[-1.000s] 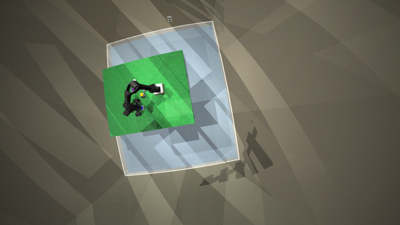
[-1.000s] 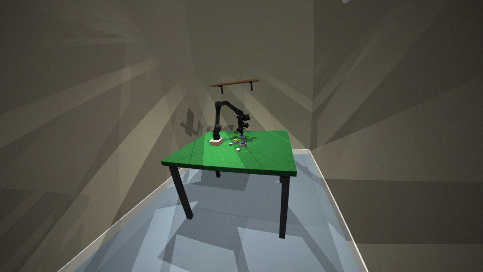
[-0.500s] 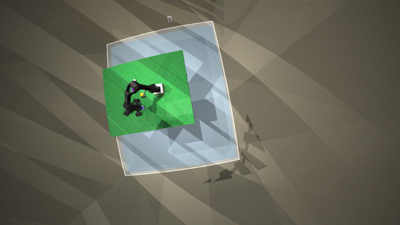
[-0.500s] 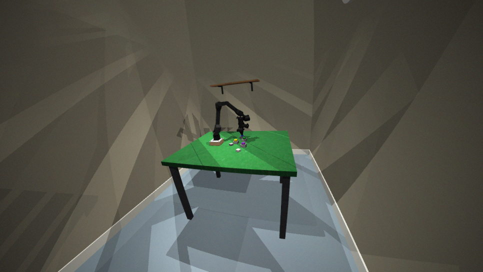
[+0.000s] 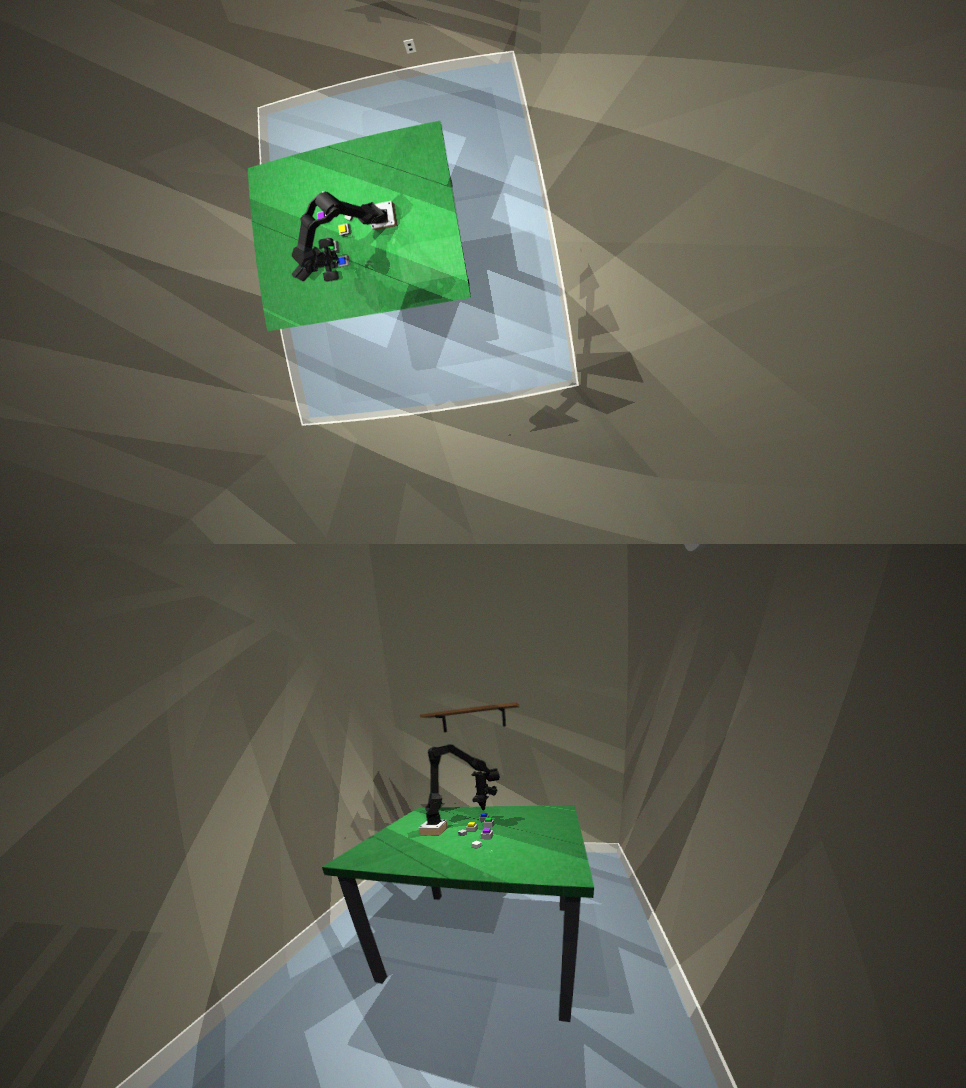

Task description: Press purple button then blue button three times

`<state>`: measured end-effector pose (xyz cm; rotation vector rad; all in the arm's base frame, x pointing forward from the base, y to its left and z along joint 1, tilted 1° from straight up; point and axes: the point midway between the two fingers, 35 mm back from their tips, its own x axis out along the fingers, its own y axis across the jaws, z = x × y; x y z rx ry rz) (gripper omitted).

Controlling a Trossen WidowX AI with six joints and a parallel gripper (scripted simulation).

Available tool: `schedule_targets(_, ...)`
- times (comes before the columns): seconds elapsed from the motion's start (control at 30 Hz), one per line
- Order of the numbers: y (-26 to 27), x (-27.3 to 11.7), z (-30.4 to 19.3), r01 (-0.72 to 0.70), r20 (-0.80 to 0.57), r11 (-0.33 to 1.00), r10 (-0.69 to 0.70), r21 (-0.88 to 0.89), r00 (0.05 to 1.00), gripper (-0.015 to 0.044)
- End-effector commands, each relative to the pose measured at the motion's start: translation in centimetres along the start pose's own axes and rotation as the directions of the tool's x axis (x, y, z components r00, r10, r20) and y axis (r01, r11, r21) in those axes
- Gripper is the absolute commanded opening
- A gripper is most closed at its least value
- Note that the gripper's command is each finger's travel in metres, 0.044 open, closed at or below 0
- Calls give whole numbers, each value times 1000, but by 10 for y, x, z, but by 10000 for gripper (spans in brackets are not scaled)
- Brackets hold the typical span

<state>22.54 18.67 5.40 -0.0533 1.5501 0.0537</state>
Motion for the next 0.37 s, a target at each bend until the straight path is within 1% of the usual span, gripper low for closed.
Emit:
schedule_targets(0.0,8,-17,3,-1,-1,1000,1,6,1000,99)
schedule_targets(0.1,24,-49,6,-2,0,1000,2,6,1000,178)
schedule_targets(0.17,30,-63,6,-3,0,1000,3,6,1000,230)
schedule_targets(0.3,31,-65,6,-3,0,1000,3,6,1000,335)
schedule_targets(0.33,31,-65,6,-3,0,1000,3,6,1000,335)
